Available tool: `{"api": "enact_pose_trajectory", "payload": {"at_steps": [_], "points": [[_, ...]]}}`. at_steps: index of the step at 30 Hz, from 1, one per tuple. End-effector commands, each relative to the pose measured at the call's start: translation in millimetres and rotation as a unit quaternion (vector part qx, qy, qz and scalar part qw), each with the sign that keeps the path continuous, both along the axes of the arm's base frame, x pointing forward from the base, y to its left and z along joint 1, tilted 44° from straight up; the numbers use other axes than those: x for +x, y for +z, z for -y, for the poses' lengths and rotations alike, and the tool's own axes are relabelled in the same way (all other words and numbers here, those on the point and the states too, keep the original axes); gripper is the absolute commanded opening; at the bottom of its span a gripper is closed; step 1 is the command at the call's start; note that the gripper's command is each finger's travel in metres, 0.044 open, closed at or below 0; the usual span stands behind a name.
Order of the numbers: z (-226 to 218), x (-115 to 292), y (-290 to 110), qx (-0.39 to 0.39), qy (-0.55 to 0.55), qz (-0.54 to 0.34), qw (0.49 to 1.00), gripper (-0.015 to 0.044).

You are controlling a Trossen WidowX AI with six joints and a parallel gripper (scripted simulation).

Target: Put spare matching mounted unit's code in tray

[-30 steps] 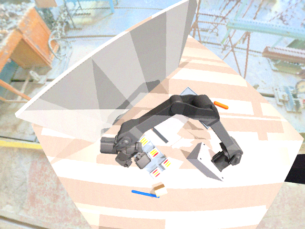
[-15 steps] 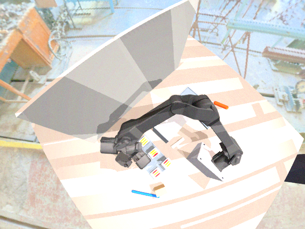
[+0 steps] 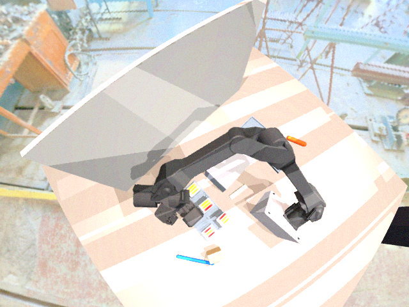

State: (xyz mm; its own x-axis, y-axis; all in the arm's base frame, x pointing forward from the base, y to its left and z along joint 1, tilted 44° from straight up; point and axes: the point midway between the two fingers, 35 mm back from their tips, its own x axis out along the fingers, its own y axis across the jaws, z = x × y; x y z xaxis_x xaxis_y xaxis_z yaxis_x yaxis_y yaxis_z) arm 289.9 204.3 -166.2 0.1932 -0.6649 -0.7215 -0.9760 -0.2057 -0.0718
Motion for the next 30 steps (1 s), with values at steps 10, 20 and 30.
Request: {"api": "enact_pose_trajectory", "payload": {"at_steps": [10, 20, 30], "points": [[-47, -13, 49, 0.009, 0.005, 0.005, 1.000, 0.0000], [-72, -17, 74, 0.009, 0.008, 0.004, 1.000, 0.0000], [-94, -24, 104, 0.009, 0.005, 0.004, 1.000, 0.0000]]}}
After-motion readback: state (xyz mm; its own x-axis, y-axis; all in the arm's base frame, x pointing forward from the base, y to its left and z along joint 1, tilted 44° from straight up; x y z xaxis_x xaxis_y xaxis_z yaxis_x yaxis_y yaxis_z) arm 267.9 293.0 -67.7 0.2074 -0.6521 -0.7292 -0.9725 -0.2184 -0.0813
